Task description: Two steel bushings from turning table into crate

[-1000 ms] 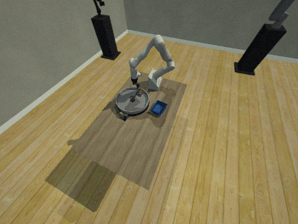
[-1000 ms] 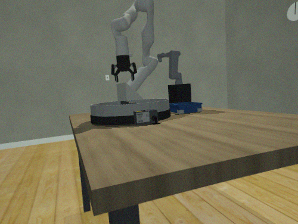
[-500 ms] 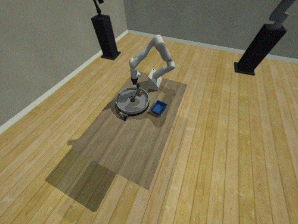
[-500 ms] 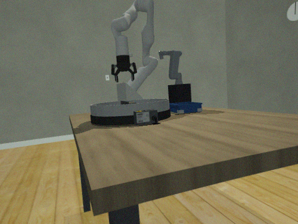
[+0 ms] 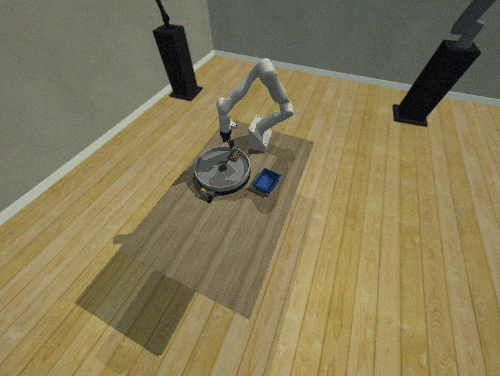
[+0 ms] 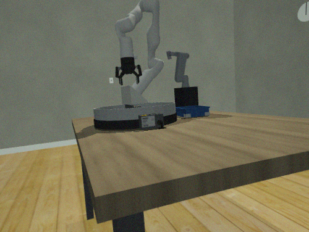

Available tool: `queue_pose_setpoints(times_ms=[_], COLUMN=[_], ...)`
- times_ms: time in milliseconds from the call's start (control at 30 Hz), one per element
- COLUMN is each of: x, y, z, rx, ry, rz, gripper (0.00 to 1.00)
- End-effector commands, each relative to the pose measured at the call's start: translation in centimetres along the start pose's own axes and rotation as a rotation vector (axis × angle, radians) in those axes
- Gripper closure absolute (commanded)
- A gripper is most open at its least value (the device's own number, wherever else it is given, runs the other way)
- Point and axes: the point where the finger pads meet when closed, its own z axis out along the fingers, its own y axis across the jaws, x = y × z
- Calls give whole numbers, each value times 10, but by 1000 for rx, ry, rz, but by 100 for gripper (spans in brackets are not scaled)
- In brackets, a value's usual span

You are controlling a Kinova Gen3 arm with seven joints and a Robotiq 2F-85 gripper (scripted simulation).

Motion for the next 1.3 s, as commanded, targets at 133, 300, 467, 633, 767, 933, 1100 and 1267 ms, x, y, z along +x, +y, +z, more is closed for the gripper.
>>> queue_pose_setpoints(times_ms=[133, 300, 467, 633, 767, 933, 1100, 1267], x=[0, 0, 0, 3, 16, 16, 16, 26], y=[0, 0, 0, 4, 21, 21, 21, 34], z=[-1, -1, -1, 5, 31, 31, 31, 50], rx=[0, 0, 0, 0, 0, 0, 0, 0], ry=[-2, -2, -2, -2, -1, -1, -1, -1], rz=[0, 0, 0, 0, 0, 0, 0, 1], gripper=[0, 0, 0, 85, 85, 85, 85, 85])
